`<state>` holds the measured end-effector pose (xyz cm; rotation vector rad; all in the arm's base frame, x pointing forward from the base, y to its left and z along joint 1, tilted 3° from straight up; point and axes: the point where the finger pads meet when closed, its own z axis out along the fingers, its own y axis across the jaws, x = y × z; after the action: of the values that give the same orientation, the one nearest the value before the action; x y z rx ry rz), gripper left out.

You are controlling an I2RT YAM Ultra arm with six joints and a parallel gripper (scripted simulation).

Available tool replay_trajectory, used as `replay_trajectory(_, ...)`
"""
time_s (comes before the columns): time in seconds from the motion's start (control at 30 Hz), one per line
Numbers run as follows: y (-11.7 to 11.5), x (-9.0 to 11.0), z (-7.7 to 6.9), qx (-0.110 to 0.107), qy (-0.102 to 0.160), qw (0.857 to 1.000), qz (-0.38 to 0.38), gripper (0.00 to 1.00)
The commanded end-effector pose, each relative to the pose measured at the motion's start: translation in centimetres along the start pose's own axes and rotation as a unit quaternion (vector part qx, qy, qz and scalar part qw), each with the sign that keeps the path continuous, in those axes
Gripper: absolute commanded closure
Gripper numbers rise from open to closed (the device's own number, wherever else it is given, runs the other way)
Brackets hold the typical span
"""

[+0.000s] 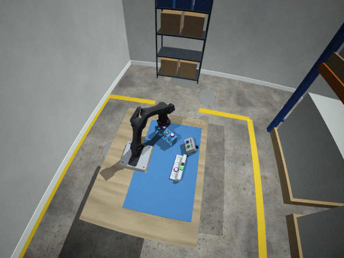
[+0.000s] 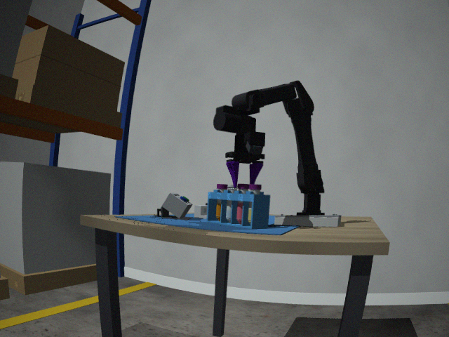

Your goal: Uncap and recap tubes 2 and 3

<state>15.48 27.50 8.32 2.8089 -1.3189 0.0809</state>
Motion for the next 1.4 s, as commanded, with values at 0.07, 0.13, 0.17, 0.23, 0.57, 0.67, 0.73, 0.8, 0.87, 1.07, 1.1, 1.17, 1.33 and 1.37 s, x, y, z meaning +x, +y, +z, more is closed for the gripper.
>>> replay_trajectory(0.07,-0.17,-0.2,-0.43,0.009,-0.003,0.991,-0.135,0.51)
replay_trajectory(0.13,-0.16,-0.2,-0.43,0.009,-0.002,0.985,-0.174,0.51)
replay_trajectory(0.17,-0.15,-0.2,-0.43,0.009,-0.002,0.981,-0.194,0.51)
replay_trajectory(0.23,-0.14,-0.2,-0.43,0.009,-0.002,0.972,-0.233,0.51)
replay_trajectory(0.57,-0.1,-0.2,-0.42,0.009,-0.001,0.96,-0.28,0.51)
replay_trajectory(0.67,-0.11,-0.2,-0.42,0.009,-0.001,0.96,-0.28,1.0)
replay_trajectory(0.73,-0.11,-0.2,-0.42,0.009,-0.001,0.96,-0.28,1.0)
replay_trajectory(0.8,-0.11,-0.2,-0.42,0.009,-0.001,0.96,-0.28,1.0)
replay_trajectory(0.87,-0.11,-0.2,-0.42,0.009,-0.001,0.96,-0.28,1.0)
replay_trajectory(1.07,-0.11,-0.2,-0.42,0.009,-0.001,0.96,-0.28,1.0)
replay_trajectory(1.1,-0.11,-0.19,-0.42,0.009,-0.002,0.967,-0.256,1.0)
replay_trajectory(1.17,-0.11,-0.19,-0.41,0.009,-0.002,0.978,-0.208,1.0)
replay_trajectory(1.33,-0.11,-0.2,-0.4,0.008,-0.003,0.996,-0.084,1.0)
replay_trajectory(1.37,-0.11,-0.2,-0.39,0.008,-0.003,0.998,-0.059,1.0)
